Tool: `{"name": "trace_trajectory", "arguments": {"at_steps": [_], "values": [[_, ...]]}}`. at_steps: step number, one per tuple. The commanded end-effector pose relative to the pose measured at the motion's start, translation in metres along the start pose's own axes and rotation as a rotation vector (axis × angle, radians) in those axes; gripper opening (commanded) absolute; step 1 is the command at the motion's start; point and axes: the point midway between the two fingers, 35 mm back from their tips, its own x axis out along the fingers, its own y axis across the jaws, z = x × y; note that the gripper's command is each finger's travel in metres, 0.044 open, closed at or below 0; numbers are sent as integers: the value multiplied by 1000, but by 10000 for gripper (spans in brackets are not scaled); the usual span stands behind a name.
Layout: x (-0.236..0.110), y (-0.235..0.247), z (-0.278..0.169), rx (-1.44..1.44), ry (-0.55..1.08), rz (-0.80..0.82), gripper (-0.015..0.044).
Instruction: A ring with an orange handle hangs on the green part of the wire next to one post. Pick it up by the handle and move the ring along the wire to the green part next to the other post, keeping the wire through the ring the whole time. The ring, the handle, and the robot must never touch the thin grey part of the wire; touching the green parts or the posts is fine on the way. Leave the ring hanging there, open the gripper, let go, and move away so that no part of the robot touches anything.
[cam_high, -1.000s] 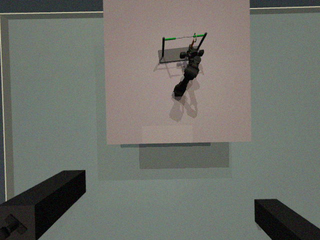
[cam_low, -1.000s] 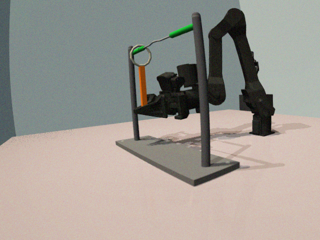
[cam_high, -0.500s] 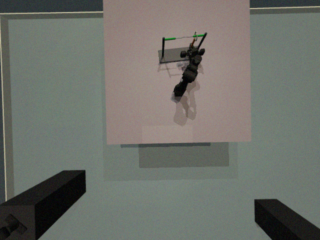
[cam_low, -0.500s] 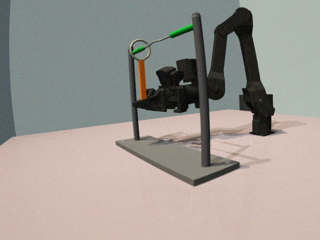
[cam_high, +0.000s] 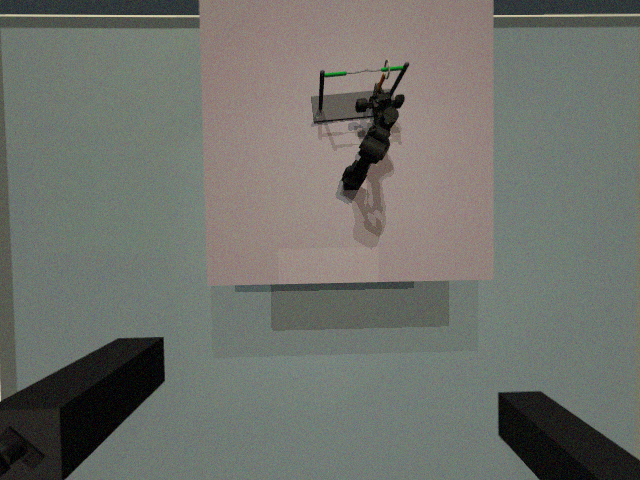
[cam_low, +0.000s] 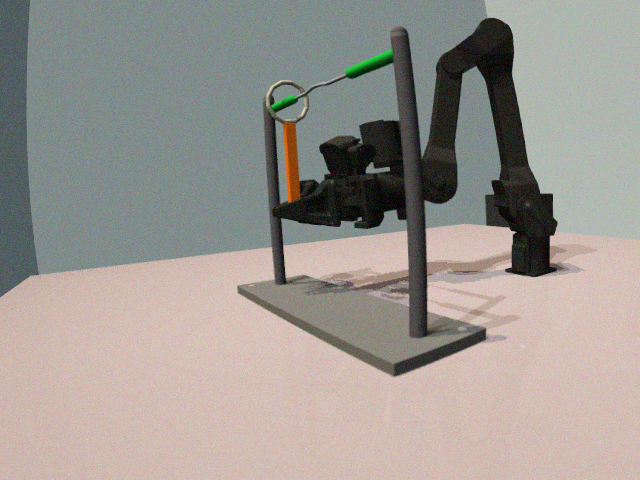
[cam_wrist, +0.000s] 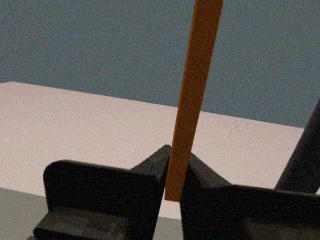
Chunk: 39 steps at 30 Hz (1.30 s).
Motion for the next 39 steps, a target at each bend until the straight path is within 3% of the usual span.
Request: {"name": "trace_trajectory", "arguments": {"at_steps": [1, 39], "values": [[0, 1, 0, -2, 0, 3, -150], [1, 41, 0, 20, -7, -12, -150]]}}
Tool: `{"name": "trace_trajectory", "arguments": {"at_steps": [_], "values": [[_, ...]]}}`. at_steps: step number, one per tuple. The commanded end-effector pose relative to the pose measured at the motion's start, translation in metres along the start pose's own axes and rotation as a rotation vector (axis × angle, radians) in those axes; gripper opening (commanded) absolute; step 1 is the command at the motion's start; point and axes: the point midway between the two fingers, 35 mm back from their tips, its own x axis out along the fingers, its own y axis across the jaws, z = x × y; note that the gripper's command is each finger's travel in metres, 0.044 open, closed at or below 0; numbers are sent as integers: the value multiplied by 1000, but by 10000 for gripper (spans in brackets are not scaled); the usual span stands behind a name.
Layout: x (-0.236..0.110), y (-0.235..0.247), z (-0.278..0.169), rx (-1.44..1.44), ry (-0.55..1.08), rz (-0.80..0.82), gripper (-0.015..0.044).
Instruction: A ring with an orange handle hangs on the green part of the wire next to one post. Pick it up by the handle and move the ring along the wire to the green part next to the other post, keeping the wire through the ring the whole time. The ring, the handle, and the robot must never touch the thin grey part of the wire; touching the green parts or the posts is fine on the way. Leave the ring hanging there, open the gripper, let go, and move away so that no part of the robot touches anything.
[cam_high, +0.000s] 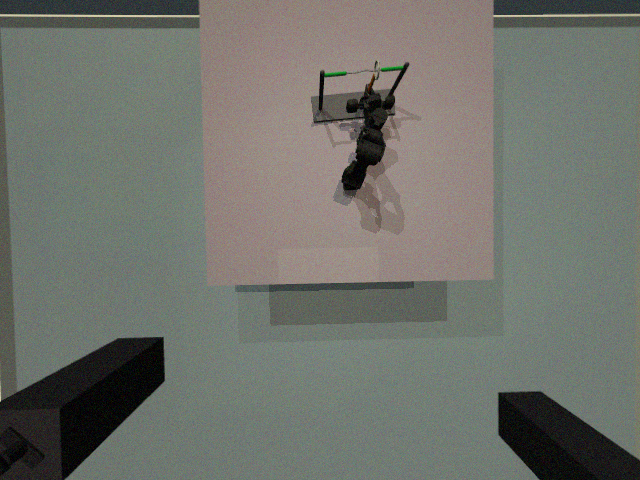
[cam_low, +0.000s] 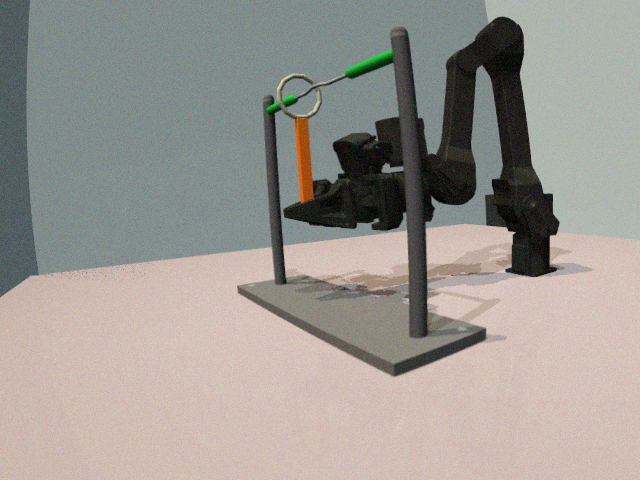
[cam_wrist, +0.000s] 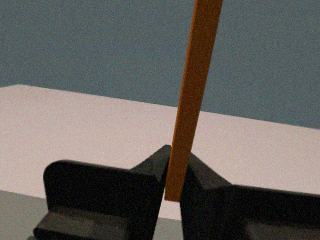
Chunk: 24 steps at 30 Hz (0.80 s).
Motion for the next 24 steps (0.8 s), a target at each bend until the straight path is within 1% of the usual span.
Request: {"name": "trace_trajectory", "arguments": {"at_steps": [1, 8, 19, 24], "values": [[-1, 5, 1, 9, -4, -10, -150], [-1, 13, 1, 23, 0, -24, -150], [-10, 27, 2, 53, 75, -46, -150], [-11, 34, 2, 57, 79, -46, -150]]}}
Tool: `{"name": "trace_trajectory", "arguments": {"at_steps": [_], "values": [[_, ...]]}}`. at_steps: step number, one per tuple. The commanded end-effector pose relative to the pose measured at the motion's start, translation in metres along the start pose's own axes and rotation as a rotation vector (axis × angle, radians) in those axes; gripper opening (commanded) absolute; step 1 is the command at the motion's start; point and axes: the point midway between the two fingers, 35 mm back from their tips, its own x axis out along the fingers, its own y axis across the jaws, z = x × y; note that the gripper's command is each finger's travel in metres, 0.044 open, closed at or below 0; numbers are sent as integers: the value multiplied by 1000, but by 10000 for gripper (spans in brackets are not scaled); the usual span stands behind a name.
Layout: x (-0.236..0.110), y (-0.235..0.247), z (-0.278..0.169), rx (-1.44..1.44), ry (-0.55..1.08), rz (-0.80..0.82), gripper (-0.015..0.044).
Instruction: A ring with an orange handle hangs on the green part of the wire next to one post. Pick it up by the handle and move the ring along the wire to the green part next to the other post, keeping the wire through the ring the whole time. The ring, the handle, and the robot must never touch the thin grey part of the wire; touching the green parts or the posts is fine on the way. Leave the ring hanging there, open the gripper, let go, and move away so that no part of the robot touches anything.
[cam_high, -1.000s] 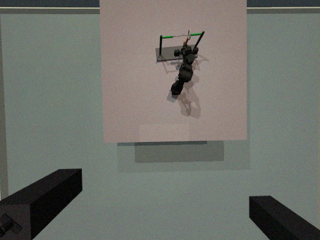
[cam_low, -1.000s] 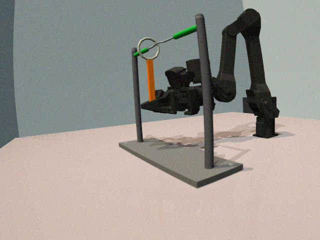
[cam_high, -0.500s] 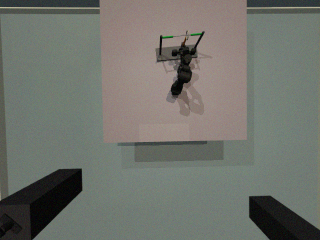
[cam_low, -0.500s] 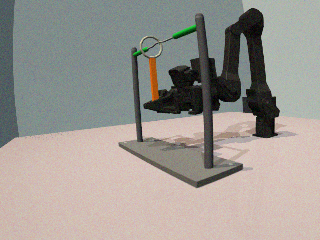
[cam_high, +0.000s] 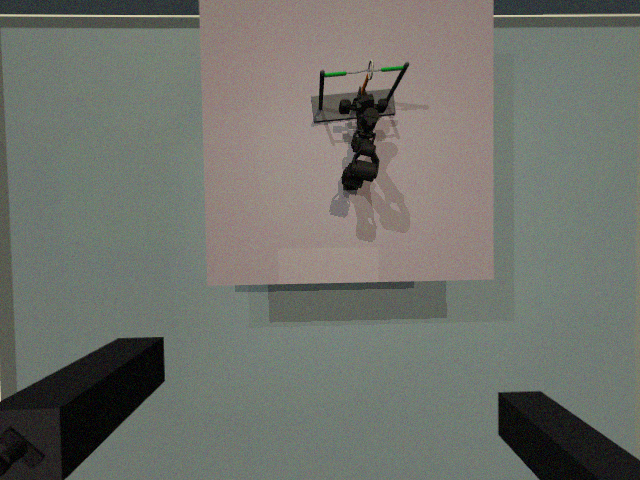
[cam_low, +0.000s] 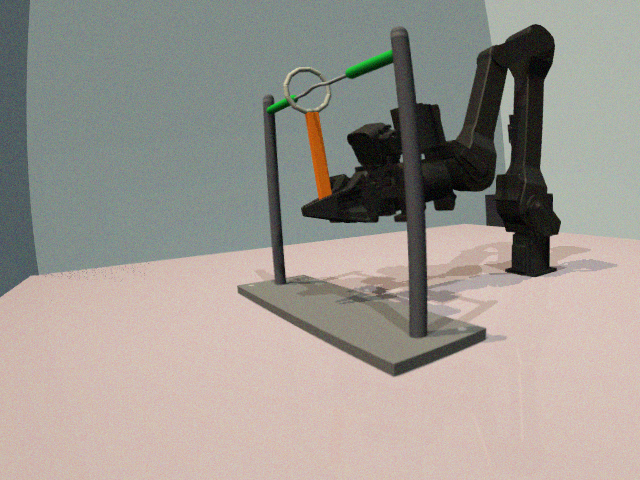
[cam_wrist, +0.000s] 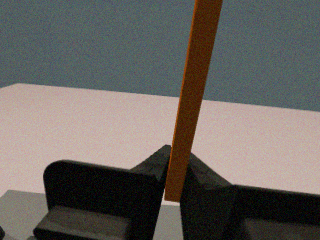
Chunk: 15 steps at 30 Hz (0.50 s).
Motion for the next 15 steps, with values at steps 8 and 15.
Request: {"name": "trace_trajectory", "arguments": {"at_steps": [8, 15], "values": [[-1, 9, -1, -15, 10, 22, -150], [-1, 11, -1, -52, 9, 59, -150]]}}
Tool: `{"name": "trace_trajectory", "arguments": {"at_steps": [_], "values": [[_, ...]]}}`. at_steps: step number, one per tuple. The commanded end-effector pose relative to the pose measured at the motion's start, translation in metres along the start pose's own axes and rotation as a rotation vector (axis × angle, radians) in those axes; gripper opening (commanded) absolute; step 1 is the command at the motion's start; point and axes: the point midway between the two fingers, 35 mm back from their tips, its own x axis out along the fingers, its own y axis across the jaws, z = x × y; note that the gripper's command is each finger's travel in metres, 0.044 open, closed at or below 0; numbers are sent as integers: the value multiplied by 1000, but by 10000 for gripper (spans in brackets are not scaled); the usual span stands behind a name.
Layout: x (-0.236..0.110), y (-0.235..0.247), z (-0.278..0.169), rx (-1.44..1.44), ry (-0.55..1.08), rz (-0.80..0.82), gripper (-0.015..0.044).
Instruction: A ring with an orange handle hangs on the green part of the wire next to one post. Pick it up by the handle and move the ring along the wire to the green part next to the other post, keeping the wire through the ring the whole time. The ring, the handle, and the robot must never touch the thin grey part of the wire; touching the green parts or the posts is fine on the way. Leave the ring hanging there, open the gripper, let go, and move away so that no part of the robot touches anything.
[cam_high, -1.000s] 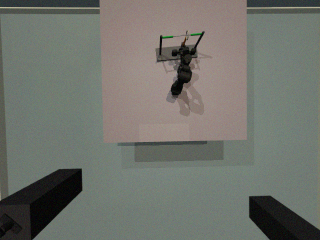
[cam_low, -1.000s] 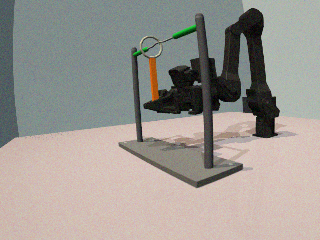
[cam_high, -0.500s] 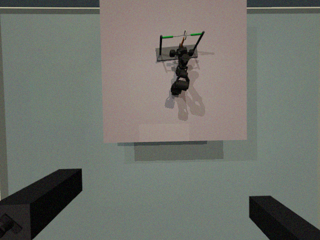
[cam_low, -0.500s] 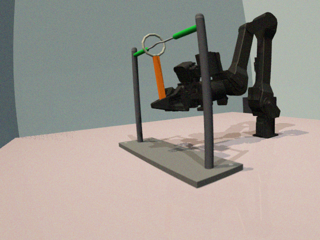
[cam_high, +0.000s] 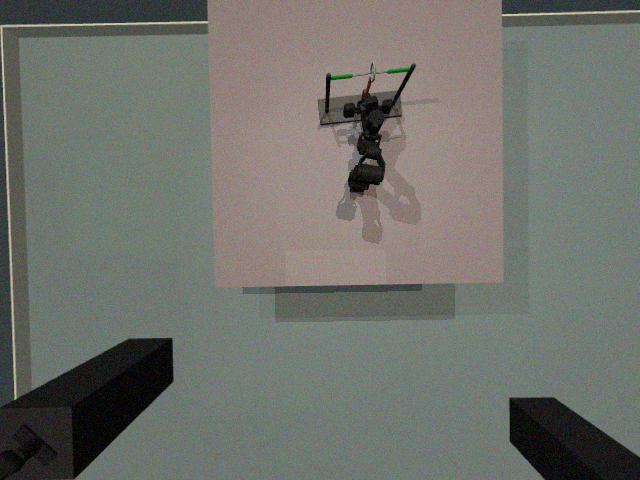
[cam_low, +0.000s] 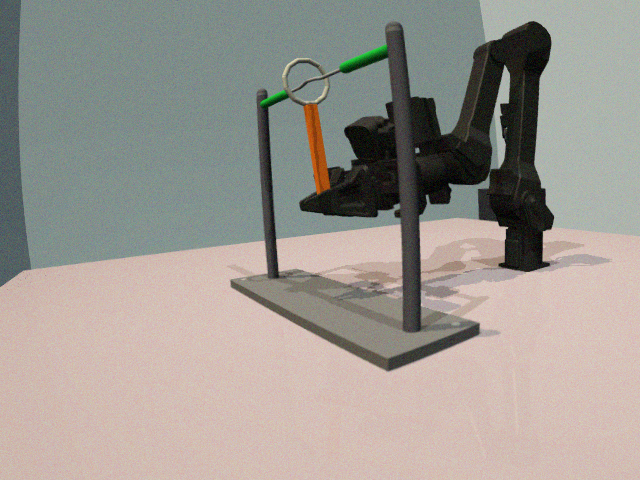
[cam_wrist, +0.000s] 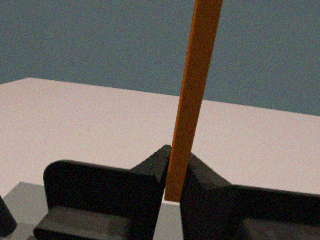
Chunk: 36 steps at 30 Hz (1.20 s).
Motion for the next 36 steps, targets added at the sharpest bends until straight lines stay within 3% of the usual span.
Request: {"name": "trace_trajectory", "arguments": {"at_steps": [1, 23, 36], "values": [[0, 1, 0, -27, 0, 26, -150], [-2, 14, -2, -94, -1, 69, -150], [-16, 23, -1, -72, 110, 48, -150]]}}
